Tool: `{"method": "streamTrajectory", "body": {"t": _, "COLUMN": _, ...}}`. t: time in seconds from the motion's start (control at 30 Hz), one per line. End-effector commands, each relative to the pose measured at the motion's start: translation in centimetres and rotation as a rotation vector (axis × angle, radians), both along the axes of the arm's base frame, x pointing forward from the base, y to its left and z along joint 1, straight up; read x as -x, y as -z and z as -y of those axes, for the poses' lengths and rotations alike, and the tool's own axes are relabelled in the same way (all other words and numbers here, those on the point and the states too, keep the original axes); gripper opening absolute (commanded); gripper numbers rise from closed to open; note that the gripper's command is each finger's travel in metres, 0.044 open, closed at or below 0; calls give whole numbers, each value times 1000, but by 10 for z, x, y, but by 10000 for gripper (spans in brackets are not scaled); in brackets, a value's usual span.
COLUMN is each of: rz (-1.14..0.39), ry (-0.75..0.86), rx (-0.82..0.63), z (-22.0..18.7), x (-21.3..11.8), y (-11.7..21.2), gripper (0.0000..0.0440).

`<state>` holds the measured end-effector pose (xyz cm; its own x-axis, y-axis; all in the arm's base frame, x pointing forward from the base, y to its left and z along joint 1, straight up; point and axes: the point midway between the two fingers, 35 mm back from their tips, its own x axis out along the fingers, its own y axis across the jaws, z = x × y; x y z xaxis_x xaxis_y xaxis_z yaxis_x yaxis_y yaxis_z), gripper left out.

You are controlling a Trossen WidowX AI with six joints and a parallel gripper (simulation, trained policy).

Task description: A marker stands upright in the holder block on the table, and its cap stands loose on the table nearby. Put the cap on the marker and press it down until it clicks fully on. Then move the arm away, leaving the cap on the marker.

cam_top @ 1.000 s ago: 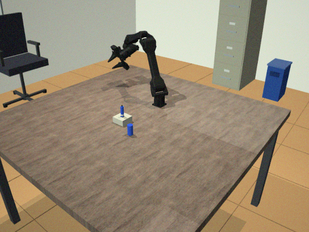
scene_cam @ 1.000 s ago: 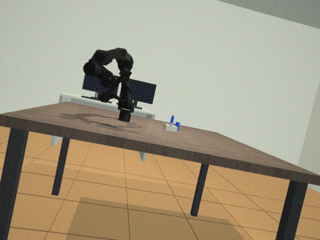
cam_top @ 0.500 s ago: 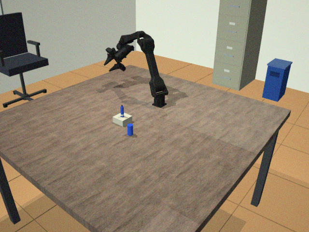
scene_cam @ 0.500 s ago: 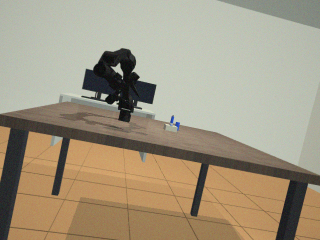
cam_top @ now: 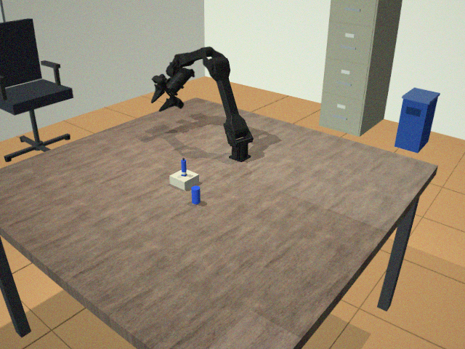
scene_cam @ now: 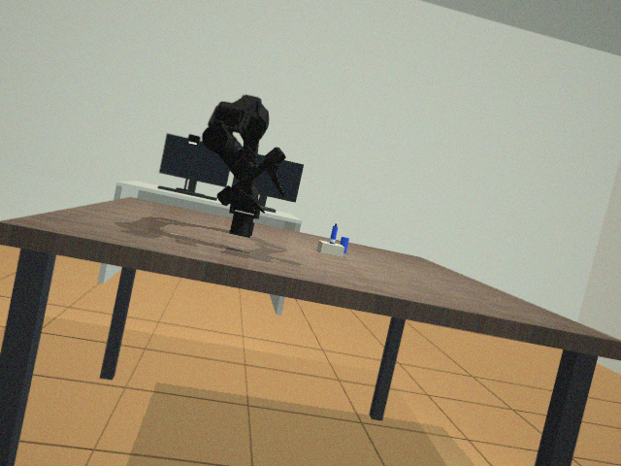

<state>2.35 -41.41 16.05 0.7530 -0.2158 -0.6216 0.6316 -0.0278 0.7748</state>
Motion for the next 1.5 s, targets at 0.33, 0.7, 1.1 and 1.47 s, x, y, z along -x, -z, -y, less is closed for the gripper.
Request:
{"method": "streamTrajectory", "body": {"t": 0.33, "rz": -73, "ry": -80, "rx": 3, "z": -2, "x": -32, "y": 7, "gripper": 291}}
{"method": "streamTrajectory", "body": {"t": 0.7, "rz": -126, "ry": -138, "rx": 6, "z": -4, "x": -57, "y": 11, "gripper": 295}}
{"method": "streamTrajectory", "body": {"t": 1.1, "rz": -180, "ry": -198, "rx": 11, "z": -7, "x": -85, "y": 15, "gripper": 299}}
{"method": "streamTrajectory", "body": {"t": 1.47, "rz": -227, "ry": -250, "rx": 18, "z": -12, "x": -112, "y": 18, "gripper": 301}}
